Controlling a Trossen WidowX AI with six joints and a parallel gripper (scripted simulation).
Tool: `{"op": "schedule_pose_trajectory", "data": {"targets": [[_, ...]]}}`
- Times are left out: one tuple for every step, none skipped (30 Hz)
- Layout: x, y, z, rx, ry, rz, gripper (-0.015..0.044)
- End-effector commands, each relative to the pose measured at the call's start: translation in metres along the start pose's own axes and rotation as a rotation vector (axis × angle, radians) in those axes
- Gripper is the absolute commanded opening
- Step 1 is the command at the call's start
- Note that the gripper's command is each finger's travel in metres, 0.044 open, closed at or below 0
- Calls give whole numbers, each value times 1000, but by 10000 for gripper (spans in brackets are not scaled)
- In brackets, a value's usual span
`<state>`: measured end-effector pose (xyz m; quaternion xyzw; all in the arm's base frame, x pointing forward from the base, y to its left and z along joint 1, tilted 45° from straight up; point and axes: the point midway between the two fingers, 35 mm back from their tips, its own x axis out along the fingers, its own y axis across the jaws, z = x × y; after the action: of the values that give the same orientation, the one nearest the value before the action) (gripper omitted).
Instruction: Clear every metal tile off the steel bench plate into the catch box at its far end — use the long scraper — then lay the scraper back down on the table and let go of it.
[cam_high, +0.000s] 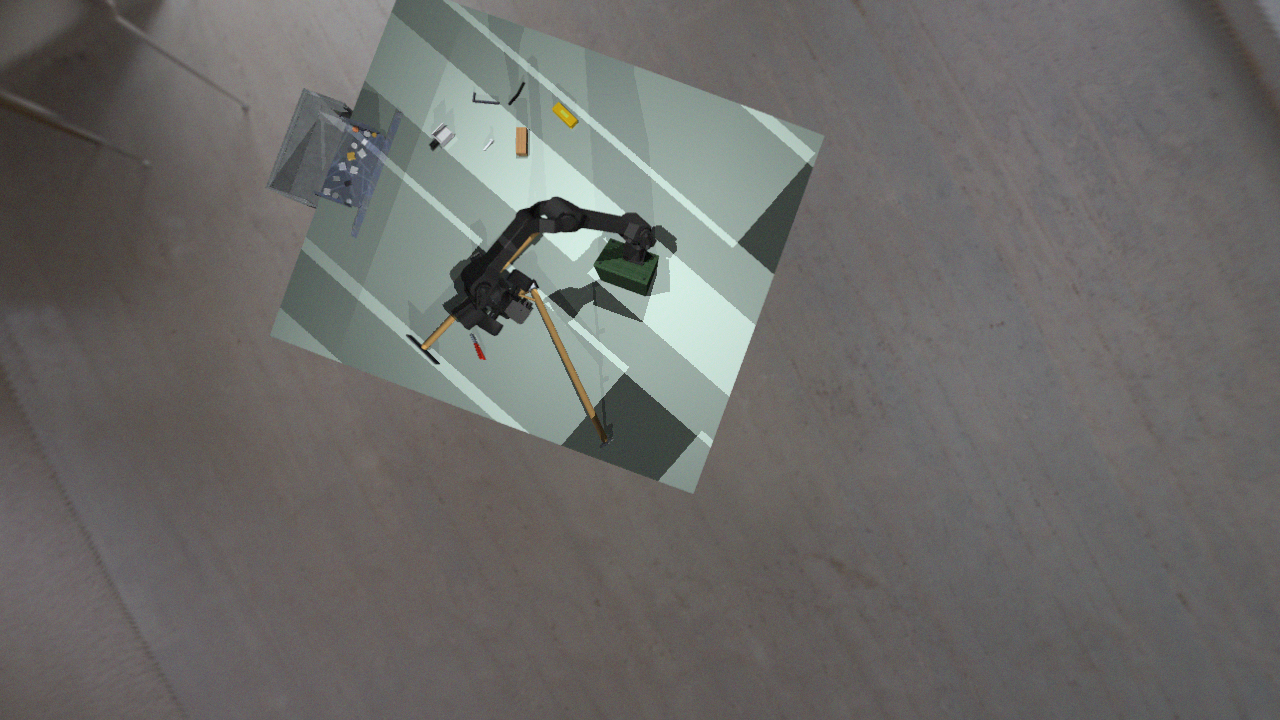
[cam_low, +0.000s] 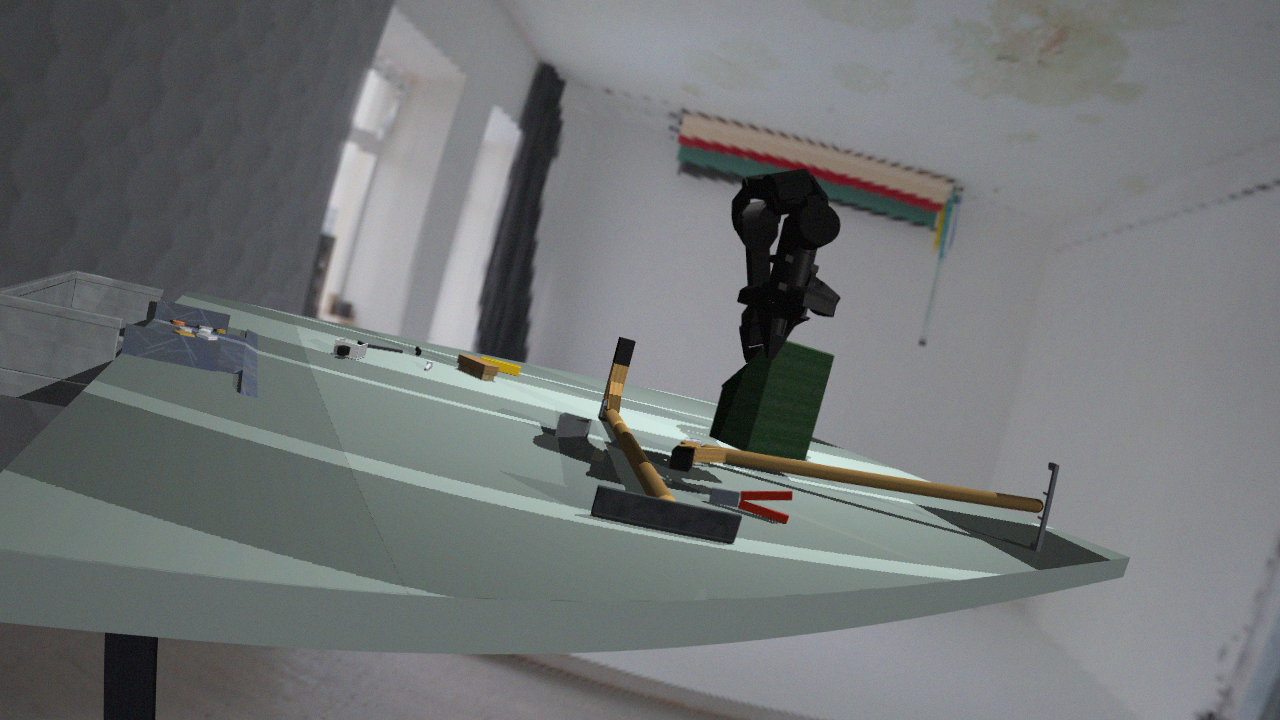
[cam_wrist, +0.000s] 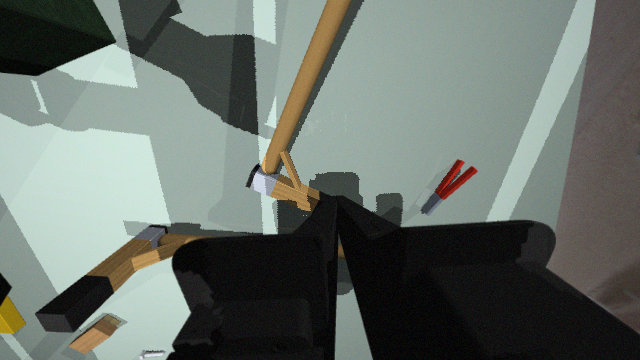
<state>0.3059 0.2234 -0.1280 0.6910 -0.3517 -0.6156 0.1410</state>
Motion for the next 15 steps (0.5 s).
{"op": "schedule_pose_trajectory", "data": {"targets": [[0,-1,-7,115,8,-11,0],[0,-1,-8,143,9,-13,0],[1,-1,-9,172,10,-15,0],[1,-1,-11,200,10,-17,0],[1,-1,-12,229,11,-19,0],[1,-1,-13,257,12,-21,0],[1,-1,-15,286,13,-24,0],[1,-1,-16,314,14,-26,0],[1,-1,-18,343,14,-28,0],[2,-1,-19,371,15,-30,0],[2,-1,-20,400,16,-33,0],[2,-1,-22,429,16,-35,0],[2,-1,-23,457,17,-37,0],[2,-2,-24,486,17,-40,0],[2,-2,-26,514,18,-42,0]]}}
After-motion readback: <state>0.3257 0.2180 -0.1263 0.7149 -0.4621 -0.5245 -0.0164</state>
